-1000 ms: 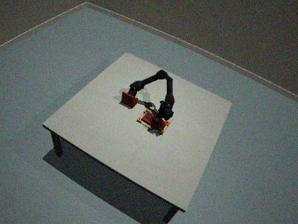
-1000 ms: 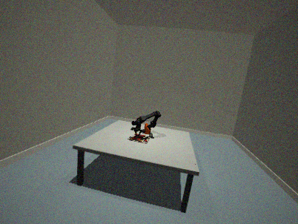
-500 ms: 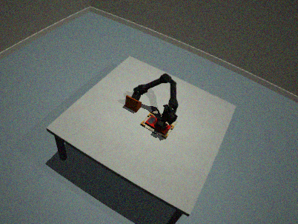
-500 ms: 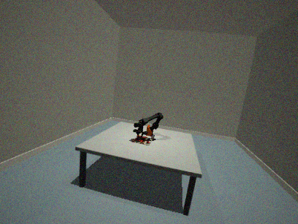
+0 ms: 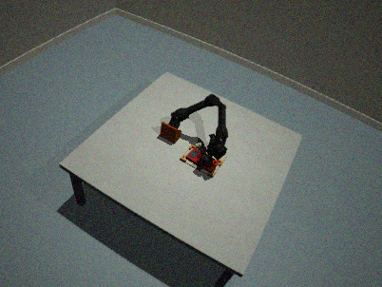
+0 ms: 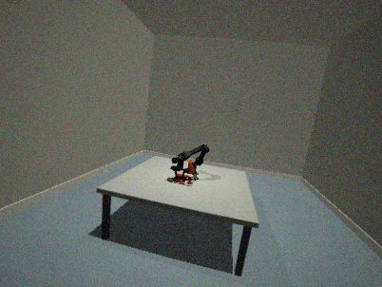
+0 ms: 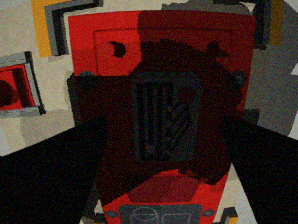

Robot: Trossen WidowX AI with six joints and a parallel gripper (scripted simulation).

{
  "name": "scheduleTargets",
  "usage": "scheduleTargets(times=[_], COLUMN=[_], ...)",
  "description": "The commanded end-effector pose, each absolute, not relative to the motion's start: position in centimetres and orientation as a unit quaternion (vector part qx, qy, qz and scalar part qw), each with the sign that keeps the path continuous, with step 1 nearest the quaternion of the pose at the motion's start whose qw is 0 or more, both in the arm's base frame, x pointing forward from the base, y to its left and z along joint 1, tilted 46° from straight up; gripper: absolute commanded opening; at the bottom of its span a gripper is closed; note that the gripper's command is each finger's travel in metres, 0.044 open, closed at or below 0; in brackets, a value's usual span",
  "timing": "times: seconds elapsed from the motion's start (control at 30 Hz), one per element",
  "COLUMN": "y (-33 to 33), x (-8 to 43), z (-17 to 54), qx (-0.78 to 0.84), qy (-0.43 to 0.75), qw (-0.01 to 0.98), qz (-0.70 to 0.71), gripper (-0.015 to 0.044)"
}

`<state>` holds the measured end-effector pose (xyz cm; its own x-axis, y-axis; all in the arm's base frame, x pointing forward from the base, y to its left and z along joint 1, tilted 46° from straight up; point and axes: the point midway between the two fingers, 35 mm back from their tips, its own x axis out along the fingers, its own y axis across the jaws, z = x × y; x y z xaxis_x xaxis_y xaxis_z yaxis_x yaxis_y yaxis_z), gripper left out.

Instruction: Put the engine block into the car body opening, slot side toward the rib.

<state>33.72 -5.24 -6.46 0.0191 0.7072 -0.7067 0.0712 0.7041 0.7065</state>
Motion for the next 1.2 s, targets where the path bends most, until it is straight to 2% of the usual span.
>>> scheduleTargets(times=[0.0, 0.03, 0.67, 1.17], y=[-5.3, -5.3, -6.3, -6.3], x=[33.7, 33.7, 33.7, 33.7], z=[-6.4, -6.4, -5.4, -5.4], qx=[0.296, 0.296, 0.299, 0.299], qy=[0.656, 0.656, 0.655, 0.655], qw=[0.65, 0.65, 0.649, 0.649], qz=[0.245, 0.245, 0.244, 0.244], gripper=[0.0421, 0.044, 0.044, 0.0046])
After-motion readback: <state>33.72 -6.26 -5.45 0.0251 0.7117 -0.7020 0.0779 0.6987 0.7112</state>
